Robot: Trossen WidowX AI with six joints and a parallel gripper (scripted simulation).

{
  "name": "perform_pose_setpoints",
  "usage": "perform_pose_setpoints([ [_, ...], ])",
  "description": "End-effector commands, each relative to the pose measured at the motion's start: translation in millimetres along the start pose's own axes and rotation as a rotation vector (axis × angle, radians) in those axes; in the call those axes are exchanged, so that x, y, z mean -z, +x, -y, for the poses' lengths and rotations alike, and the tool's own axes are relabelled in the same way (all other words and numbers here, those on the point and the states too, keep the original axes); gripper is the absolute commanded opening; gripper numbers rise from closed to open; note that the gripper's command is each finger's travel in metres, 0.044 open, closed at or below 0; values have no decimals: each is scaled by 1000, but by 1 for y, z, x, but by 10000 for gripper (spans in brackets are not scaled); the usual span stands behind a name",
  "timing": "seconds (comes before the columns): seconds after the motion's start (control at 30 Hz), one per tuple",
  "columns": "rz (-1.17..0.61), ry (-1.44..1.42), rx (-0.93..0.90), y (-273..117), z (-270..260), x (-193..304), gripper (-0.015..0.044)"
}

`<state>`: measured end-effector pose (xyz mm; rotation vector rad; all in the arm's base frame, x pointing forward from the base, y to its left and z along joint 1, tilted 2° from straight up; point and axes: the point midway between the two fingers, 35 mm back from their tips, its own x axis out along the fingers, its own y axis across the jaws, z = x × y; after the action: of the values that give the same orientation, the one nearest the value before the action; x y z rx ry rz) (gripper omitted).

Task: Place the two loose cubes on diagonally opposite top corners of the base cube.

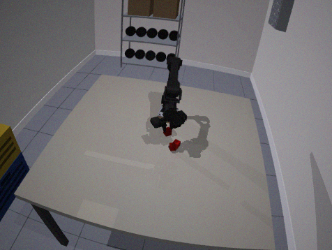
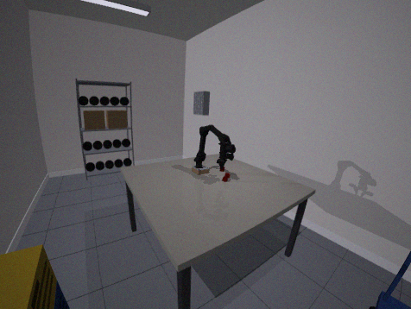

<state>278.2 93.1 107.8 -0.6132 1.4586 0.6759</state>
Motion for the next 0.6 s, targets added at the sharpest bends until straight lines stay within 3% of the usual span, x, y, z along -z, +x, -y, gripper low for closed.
perform_pose_setpoints([
  [0.0,0,-151,2,1,-6,-4,105],
  [0.3,-6,-514,5,3,-19,-11,105],
  [0.57,-7,-543,5,8,-20,-11,105],
])
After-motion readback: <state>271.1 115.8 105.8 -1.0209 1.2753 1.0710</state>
